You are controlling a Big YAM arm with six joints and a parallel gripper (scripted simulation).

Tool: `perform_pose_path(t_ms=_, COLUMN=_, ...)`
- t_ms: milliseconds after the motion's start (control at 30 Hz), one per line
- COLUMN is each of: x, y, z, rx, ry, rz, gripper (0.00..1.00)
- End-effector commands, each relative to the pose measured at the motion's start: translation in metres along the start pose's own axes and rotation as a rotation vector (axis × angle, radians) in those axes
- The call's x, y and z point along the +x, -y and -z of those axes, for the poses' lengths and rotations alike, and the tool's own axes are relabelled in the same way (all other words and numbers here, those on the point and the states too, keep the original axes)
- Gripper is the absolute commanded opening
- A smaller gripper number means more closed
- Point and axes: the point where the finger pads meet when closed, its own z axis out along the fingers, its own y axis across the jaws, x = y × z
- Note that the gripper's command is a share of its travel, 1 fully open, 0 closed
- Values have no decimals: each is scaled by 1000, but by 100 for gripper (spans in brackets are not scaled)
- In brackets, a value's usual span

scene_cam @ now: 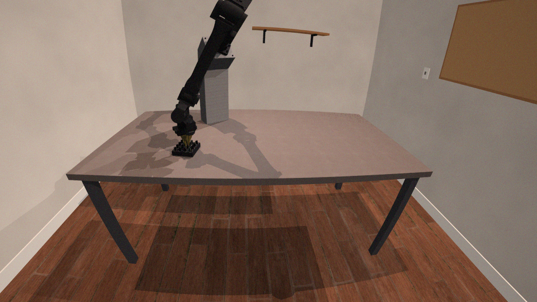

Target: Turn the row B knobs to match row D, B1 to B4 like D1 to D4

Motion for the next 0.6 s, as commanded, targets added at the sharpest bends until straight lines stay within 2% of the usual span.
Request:
perform_pose_path(t_ms=0, x=1, y=-3, z=-4, rx=-8, ry=1, rz=119, gripper=8)
perform_pose_path(t_ms=367, x=1, y=-3, z=-4, rx=-9, ry=2, rz=384, gripper=8)
perform_pose_path(t_ms=567, x=1, y=-3, z=-4, rx=-9, ry=2, rz=457, gripper=8)
